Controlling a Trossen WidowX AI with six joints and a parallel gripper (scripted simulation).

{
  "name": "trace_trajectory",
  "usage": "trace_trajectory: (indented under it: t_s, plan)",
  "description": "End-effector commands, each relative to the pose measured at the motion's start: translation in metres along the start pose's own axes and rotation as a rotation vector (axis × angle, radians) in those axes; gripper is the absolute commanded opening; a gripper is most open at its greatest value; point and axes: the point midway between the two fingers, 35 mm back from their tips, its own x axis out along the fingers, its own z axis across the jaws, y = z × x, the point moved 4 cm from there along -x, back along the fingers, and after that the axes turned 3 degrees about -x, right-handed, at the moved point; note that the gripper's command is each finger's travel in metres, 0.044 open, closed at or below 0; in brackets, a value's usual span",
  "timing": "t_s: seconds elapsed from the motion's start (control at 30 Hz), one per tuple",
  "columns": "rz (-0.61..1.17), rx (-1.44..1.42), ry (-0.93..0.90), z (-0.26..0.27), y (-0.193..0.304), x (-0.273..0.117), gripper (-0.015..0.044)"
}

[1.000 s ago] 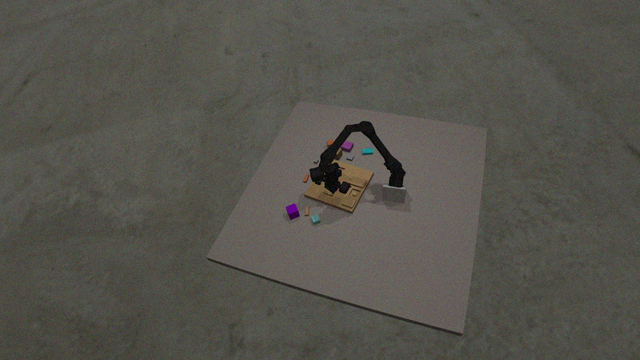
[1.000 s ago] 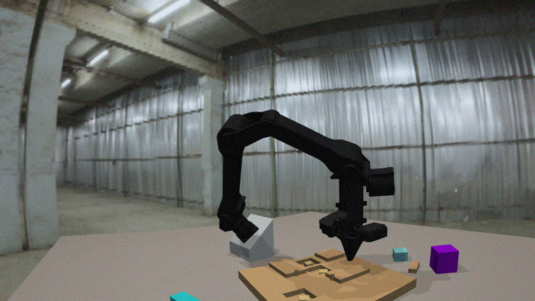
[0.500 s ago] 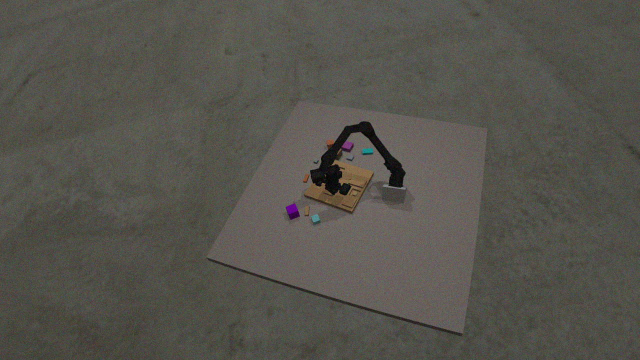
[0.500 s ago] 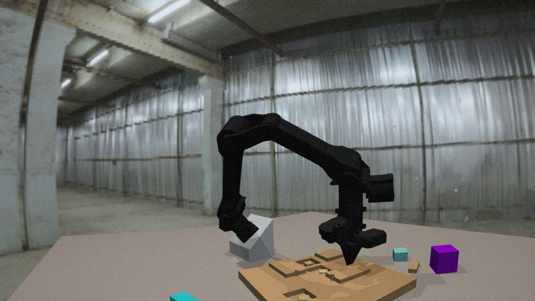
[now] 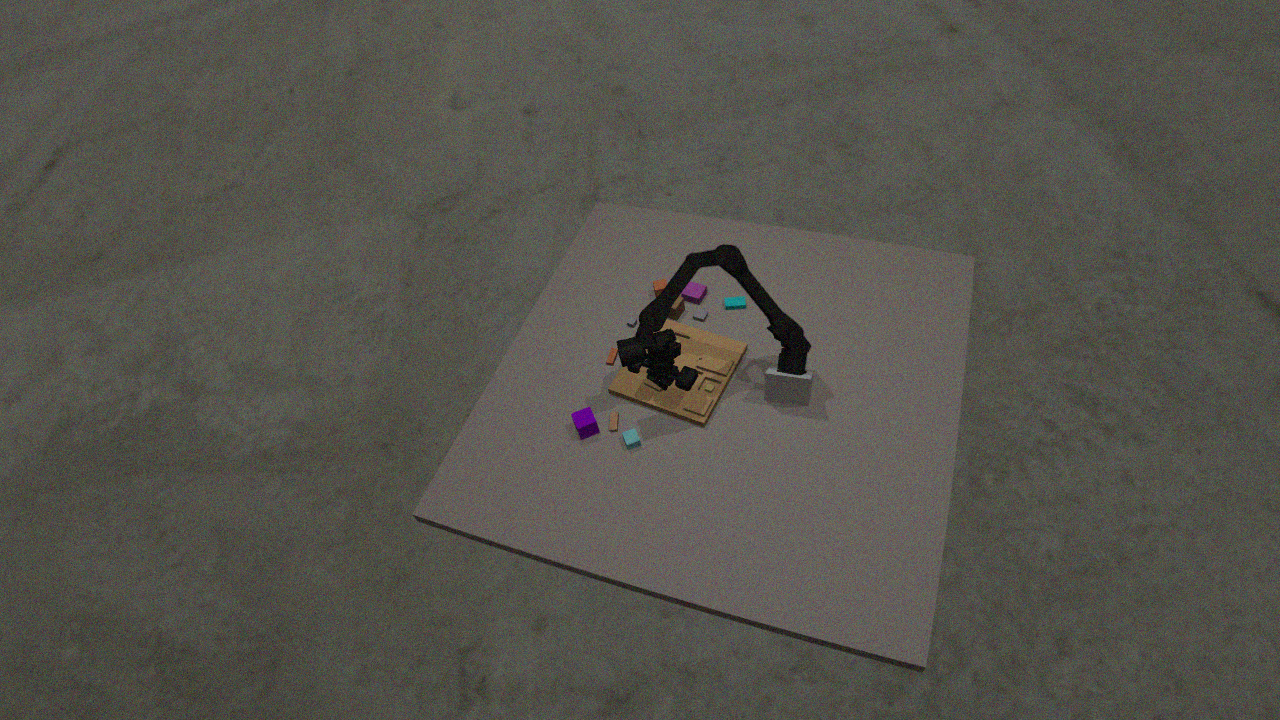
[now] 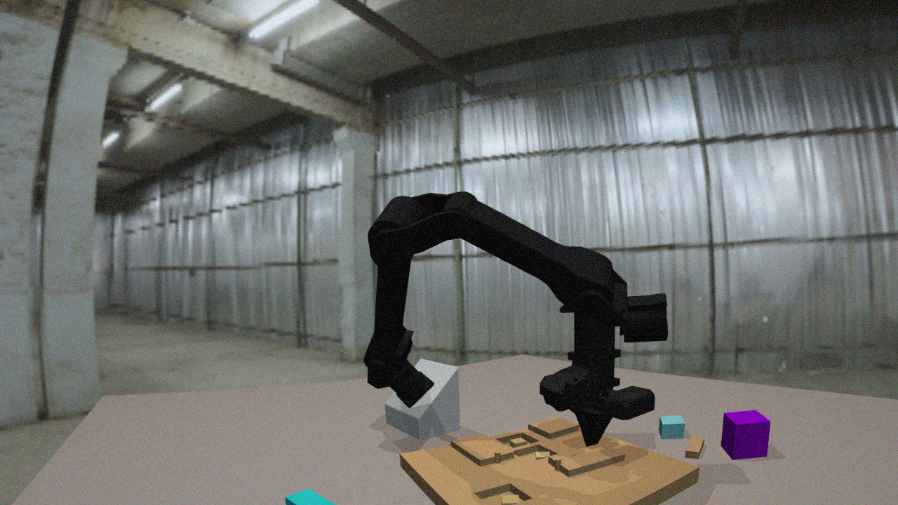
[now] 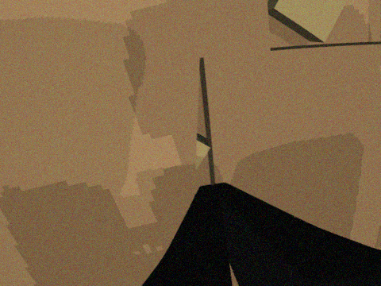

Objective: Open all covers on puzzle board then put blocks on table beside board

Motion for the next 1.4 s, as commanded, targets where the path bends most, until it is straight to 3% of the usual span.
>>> trace_trajectory:
  t_s: [0.0, 1.37]
  plan:
    - [-0.005, -0.002, 0.001, 0.008, 0.001, 0.002, 0.0]
    - [-0.006, 0.0, -0.002, 0.052, -0.005, 0.002, 0.0]
